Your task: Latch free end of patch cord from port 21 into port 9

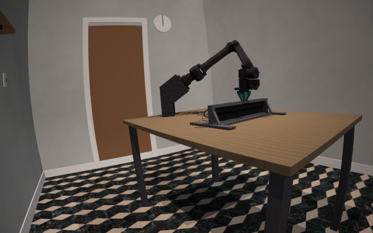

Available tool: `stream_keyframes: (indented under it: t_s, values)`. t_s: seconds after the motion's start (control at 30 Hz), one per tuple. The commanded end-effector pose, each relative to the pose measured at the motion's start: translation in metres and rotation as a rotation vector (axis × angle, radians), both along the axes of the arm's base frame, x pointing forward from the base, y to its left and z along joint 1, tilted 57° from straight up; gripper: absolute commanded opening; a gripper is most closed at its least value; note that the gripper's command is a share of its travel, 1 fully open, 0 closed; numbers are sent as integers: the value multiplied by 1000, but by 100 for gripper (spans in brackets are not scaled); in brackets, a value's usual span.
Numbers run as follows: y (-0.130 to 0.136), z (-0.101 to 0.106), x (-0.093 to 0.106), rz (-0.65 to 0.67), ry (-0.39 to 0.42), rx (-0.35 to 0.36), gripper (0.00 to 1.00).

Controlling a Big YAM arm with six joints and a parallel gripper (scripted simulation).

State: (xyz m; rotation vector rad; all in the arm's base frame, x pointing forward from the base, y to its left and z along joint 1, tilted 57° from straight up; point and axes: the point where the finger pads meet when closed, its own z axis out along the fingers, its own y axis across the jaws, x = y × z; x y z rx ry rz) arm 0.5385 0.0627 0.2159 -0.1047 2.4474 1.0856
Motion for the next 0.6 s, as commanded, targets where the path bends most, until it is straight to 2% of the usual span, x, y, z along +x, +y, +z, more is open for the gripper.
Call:
stream_keyframes:
  t_s: [0.0,0.57]
  values:
    - [-5,23,1,-7,-63,-5,0]
    - [-10,27,3,-12,-76,-7,0]
